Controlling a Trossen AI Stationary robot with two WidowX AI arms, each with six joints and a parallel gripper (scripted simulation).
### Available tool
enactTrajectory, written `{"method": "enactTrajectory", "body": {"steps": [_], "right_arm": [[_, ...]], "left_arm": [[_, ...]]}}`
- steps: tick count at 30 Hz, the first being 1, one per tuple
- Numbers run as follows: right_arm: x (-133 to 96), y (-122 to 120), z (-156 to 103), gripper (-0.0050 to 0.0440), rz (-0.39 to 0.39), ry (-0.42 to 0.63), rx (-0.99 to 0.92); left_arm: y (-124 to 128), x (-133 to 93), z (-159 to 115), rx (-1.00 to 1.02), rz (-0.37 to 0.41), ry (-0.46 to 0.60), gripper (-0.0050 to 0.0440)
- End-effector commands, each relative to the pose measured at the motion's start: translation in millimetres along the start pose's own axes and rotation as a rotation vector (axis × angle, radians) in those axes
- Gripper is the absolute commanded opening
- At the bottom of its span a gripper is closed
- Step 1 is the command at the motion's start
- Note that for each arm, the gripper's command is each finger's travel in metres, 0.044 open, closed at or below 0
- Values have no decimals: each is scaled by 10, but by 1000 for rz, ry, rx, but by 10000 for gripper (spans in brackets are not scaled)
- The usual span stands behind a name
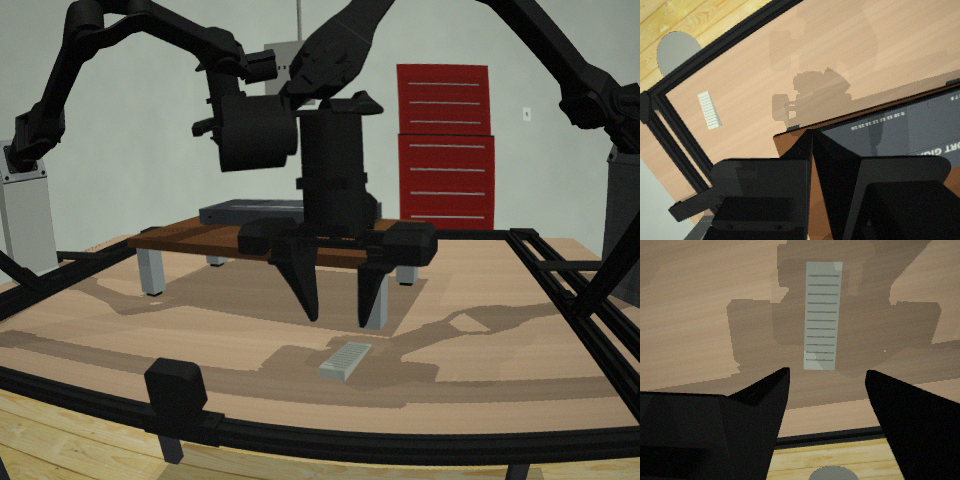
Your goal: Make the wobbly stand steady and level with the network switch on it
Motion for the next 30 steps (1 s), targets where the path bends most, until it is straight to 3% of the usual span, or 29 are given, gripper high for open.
{"method": "enactTrajectory", "body": {"steps": [1,5,6,16,22,23,30], "right_arm": [[0,0,0,241,0,0,0],[0,0,0,241,0,0,0],[0,0,0,241,0,0,0],[0,0,0,241,0,0,0],[0,0,0,241,0,0,0],[0,0,0,241,0,0,0],[0,0,0,241,0,0,0]], "left_arm": [[242,133,-145,-158,2,131,0],[242,133,-145,-158,2,131,0],[169,98,-101,-111,6,89,0],[369,188,-279,-280,5,212,0],[369,188,-279,-280,5,212,0],[356,697,-388,-279,5,212,0],[356,697,-388,-279,5,212,0]]}}
Point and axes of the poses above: on each arm, the point midway between the two fingers, 35 mm back from their tips, its own x axis out along the fingers, its own y axis across the jaws, z = x × y, the point moved 7 cm from there along -x, back along the fingers, and after that the axes turned 1 degree about -x, right-handed, at the moved point
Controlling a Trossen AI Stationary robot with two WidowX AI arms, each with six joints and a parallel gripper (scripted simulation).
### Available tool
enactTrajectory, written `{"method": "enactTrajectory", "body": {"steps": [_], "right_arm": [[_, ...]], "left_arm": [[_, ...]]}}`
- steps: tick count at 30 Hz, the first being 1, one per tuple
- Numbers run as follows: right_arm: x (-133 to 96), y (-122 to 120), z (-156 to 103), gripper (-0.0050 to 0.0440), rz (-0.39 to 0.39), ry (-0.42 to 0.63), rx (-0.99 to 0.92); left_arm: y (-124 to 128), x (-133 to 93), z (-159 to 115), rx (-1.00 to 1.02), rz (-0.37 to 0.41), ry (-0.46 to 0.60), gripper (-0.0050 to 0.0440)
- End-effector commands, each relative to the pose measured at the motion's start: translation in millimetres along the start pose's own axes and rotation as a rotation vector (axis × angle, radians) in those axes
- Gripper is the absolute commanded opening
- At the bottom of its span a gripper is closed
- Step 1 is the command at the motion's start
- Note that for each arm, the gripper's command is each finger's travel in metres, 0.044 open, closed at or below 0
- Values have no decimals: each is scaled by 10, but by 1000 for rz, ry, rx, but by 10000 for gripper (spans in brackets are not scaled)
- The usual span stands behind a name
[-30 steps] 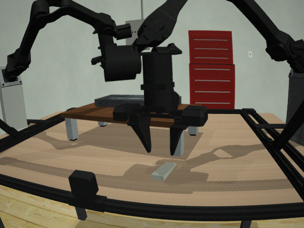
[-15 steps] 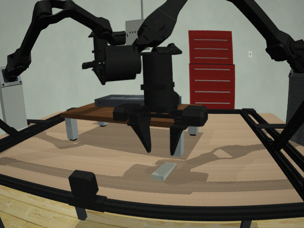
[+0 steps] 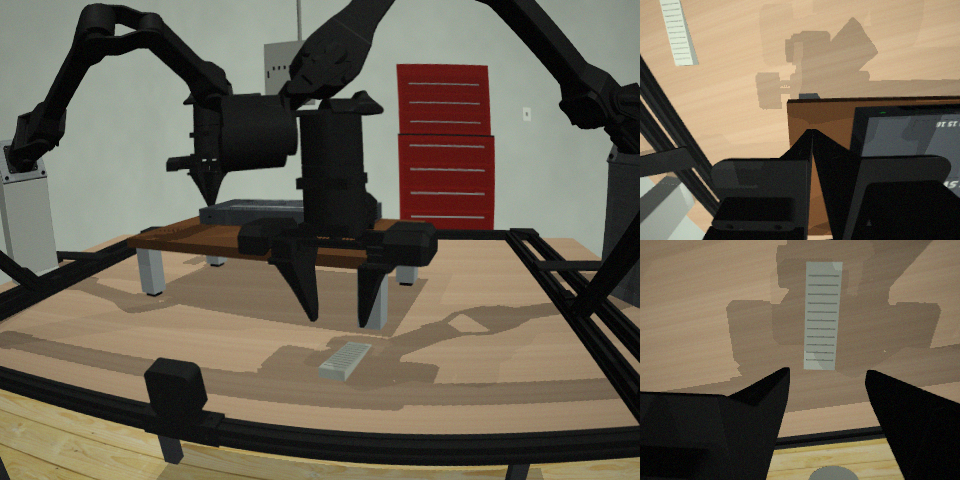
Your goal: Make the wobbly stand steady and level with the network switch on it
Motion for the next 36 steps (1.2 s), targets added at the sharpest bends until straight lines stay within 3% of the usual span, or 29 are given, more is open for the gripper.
{"method": "enactTrajectory", "body": {"steps": [1,26,27,36], "right_arm": [[0,0,0,241,0,0,0],[0,0,0,241,0,0,0],[0,0,0,241,0,0,0],[0,0,0,241,0,0,0]], "left_arm": [[22,68,24,-12,-2,-16,0],[22,68,25,-12,-2,-16,0],[22,228,27,-12,-2,-16,0],[22,228,27,-12,-2,-16,0]]}}
Point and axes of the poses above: on each arm, the point midway between the two fingers, 35 mm back from their tips, its own x axis out along the fingers, its own y axis across the jaws, z = x × y, the point moved 7 cm from there along -x, back along the fingers, and after that the axes turned 1 degree about -x, right-handed, at the moved point
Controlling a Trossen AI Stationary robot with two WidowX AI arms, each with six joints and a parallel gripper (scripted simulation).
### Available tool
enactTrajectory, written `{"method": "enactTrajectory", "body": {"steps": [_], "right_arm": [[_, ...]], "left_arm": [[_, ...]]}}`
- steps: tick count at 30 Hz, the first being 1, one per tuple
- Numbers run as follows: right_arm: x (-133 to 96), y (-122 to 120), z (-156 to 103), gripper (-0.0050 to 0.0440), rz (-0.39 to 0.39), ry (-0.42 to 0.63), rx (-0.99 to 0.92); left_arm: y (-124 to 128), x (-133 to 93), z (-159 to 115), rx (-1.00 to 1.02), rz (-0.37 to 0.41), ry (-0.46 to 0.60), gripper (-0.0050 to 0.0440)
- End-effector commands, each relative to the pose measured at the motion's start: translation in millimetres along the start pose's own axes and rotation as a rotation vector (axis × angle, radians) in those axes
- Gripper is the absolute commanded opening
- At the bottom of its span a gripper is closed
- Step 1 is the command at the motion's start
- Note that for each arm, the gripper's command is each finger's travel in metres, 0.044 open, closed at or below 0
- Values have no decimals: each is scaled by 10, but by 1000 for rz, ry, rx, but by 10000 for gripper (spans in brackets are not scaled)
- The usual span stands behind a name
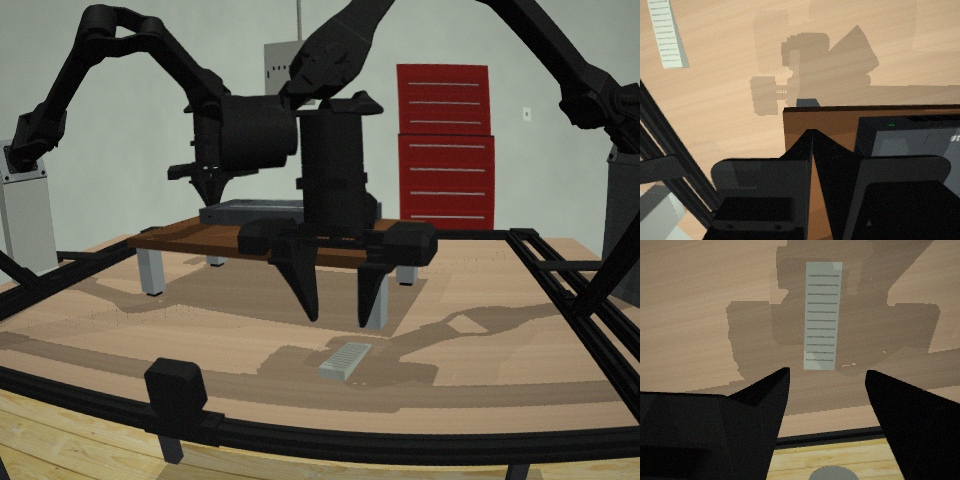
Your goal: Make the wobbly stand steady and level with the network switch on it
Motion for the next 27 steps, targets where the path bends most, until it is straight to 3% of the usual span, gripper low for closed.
{"method": "enactTrajectory", "body": {"steps": [1,27], "right_arm": [[0,0,0,241,0,0,0],[0,0,0,241,0,0,0]], "left_arm": [[28,75,5,-2,14,1,0],[28,100,5,-2,14,1,0]]}}
Point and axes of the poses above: on each arm, the point midway between the two fingers, 35 mm back from their tips, its own x axis out along the fingers, its own y axis across the jaws, z = x × y, the point moved 7 cm from there along -x, back along the fingers, and after that the axes turned 1 degree about -x, right-handed, at the moved point
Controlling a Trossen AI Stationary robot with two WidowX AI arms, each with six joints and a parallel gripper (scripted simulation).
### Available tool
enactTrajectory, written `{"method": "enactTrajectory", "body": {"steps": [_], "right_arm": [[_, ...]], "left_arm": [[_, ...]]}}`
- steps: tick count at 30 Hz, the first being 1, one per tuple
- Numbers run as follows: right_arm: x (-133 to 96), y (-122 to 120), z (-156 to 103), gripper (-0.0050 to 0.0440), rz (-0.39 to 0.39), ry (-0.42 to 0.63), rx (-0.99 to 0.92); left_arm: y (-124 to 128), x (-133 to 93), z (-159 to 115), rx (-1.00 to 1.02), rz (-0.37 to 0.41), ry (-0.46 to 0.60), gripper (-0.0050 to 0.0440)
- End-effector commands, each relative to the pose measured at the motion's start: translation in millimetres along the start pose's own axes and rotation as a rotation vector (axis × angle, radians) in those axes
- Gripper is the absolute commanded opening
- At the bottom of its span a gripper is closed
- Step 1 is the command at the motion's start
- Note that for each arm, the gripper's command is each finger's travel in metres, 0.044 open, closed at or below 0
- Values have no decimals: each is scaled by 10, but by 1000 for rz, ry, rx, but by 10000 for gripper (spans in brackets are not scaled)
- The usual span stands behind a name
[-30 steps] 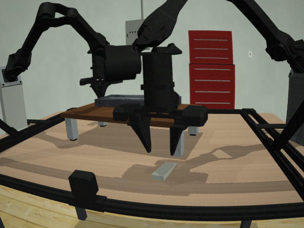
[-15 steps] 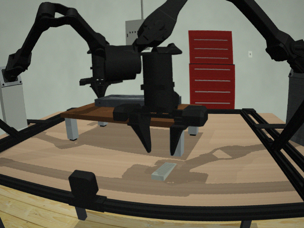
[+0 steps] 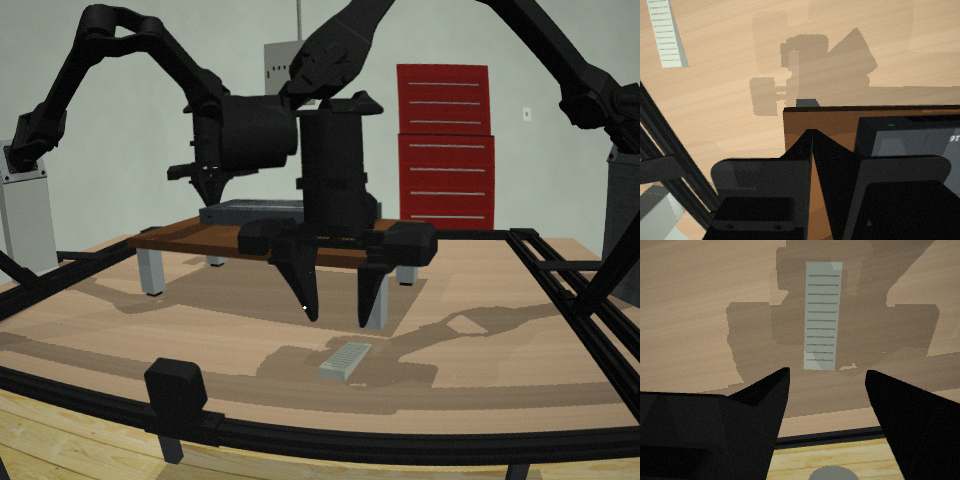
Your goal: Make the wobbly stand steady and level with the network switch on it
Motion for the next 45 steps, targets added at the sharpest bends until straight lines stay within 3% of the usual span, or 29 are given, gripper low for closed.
{"method": "enactTrajectory", "body": {"steps": [1,14,15,45], "right_arm": [[0,0,0,241,0,0,0],[0,0,0,241,0,0,0],[-8,1,-73,0,6,2,-9],[-19,7,-133,0,6,1,-18]], "left_arm": [[23,99,7,3,19,3,0],[23,99,7,3,19,3,0],[23,79,7,3,19,3,0],[23,79,7,3,19,3,0]]}}
Point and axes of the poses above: on each arm, the point midway between the two fingers, 35 mm back from their tips, its own x axis out along the fingers, its own y axis across the jaws, z = x × y, the point moved 7 cm from there along -x, back along the fingers, and after that the axes turned 1 degree about -x, right-handed, at the moved point
